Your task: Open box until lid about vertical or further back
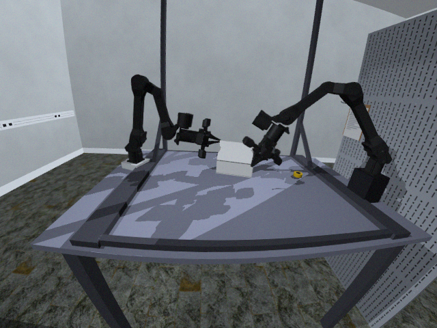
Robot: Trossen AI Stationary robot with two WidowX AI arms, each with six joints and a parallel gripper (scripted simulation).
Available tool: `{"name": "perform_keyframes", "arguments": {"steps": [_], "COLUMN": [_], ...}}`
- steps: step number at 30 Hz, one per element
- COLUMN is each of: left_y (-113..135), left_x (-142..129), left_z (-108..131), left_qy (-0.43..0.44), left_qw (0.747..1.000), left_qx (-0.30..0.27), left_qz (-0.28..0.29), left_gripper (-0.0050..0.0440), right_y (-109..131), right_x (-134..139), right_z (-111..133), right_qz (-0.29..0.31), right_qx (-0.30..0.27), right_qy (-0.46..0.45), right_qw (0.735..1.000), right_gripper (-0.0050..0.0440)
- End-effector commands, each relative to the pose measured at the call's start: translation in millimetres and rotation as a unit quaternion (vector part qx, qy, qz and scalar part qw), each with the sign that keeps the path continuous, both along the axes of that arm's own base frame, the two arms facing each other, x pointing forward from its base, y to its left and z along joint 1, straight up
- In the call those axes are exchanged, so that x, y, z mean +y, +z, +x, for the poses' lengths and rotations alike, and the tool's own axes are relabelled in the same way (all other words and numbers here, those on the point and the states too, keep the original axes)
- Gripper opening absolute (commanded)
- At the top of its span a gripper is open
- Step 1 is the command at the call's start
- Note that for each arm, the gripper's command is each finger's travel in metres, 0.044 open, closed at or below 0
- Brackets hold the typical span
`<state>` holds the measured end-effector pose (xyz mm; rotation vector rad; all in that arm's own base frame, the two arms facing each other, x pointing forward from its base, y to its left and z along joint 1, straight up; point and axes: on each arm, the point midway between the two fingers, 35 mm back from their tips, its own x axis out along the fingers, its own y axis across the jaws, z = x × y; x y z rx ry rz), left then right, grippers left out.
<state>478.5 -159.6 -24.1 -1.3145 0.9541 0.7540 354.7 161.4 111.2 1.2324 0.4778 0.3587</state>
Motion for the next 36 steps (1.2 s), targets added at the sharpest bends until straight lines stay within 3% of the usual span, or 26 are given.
{"name": "perform_keyframes", "arguments": {"steps": [1, 36], "left_y": [4.7, 4.7], "left_x": [-1.5, -1.5], "left_z": [1.9, 1.9], "left_qy": [-0.001, -0.001], "left_qw": [1.000, 1.000], "left_qx": [-0.004, -0.004], "left_qz": [-0.003, -0.003], "left_gripper": [-0.0050, -0.0050], "right_y": [0.5, 3.6], "right_x": [-1.8, -1.7], "right_z": [1.2, -1.7], "right_qz": [0.012, 0.132], "right_qx": [0.002, 0.031], "right_qy": [-0.003, 0.000], "right_qw": [1.000, 0.991], "right_gripper": [0.0010, 0.0010]}}
